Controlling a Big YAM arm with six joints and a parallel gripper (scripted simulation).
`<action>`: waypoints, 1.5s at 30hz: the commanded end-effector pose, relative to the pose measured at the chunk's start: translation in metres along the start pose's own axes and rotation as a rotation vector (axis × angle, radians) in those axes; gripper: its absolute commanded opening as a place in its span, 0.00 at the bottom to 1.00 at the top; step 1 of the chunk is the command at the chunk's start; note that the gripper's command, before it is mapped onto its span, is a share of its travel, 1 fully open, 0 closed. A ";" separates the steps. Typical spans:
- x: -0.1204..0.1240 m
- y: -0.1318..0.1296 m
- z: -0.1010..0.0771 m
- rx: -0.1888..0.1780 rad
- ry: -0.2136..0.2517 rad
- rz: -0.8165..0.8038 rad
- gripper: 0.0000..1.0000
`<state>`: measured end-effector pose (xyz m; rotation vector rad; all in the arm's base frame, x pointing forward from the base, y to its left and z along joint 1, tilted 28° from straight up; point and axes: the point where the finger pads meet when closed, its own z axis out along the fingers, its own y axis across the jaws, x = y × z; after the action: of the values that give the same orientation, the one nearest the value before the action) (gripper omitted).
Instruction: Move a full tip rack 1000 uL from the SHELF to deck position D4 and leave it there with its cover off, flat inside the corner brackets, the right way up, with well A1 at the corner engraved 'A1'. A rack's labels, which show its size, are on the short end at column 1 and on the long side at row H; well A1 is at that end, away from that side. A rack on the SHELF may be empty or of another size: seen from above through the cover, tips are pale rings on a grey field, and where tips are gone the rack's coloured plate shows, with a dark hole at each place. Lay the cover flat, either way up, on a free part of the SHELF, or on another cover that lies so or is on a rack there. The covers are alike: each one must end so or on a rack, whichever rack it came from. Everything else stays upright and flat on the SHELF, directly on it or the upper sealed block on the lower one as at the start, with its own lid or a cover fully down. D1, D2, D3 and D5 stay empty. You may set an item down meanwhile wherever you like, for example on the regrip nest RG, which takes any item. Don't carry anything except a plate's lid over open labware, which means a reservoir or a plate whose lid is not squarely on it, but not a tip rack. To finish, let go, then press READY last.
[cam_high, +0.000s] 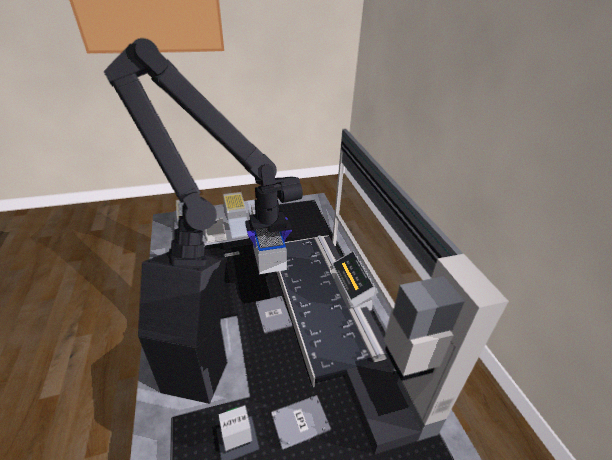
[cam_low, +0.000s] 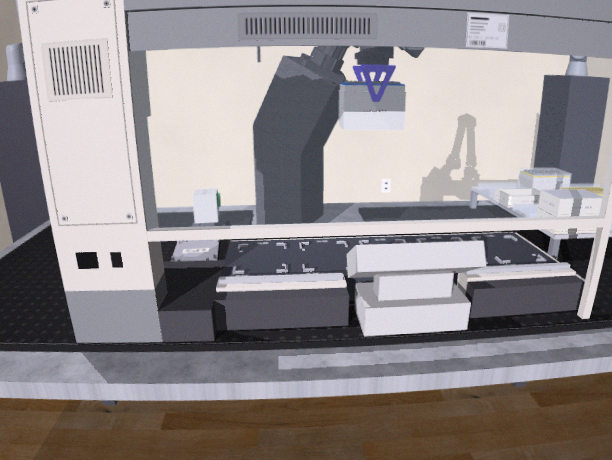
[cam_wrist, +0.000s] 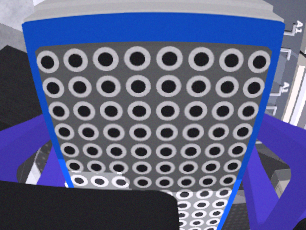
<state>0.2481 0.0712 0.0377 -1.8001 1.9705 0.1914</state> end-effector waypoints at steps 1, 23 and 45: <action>-0.007 -0.030 -0.017 0.079 -0.011 -0.081 0.00; -0.006 -0.017 -0.008 0.038 -0.007 -0.065 0.00; -0.014 -0.027 -0.012 0.059 -0.012 -0.080 0.00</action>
<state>0.2519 0.0712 0.0412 -1.8424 1.9167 0.1677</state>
